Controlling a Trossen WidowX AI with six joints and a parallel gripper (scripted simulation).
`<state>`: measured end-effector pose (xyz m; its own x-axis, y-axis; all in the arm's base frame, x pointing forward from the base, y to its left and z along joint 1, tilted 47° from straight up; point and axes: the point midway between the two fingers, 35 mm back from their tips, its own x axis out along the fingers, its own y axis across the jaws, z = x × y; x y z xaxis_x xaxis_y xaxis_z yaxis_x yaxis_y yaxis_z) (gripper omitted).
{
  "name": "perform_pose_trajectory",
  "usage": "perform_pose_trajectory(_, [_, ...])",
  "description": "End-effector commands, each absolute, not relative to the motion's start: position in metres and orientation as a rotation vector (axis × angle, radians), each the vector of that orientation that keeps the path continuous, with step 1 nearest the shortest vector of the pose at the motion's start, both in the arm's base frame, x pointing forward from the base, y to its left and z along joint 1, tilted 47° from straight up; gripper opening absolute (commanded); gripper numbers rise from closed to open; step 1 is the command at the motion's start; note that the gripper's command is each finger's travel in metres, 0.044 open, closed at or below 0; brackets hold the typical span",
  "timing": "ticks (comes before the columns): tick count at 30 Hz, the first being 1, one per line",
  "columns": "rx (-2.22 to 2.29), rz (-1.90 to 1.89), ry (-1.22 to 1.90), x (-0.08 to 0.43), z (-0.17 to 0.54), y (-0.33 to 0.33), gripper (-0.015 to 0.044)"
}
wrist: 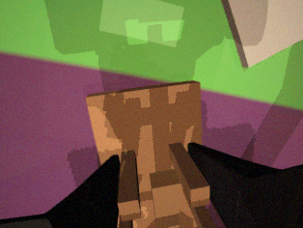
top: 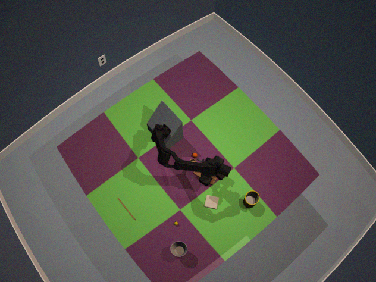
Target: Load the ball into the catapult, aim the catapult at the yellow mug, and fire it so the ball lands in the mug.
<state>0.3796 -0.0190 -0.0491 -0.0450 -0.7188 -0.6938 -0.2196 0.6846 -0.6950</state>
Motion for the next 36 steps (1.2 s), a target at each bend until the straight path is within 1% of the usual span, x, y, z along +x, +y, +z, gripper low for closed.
perform_pose_trajectory(1, [-0.796,-0.474,1.594,0.381,-0.051,-0.020,0.0000])
perform_pose_trajectory(22, [-0.786,-0.481,1.600,0.379,-0.066,-0.038,0.0000])
perform_pose_trajectory(36, [-0.786,-0.481,1.600,0.380,-0.064,-0.036,0.0368])
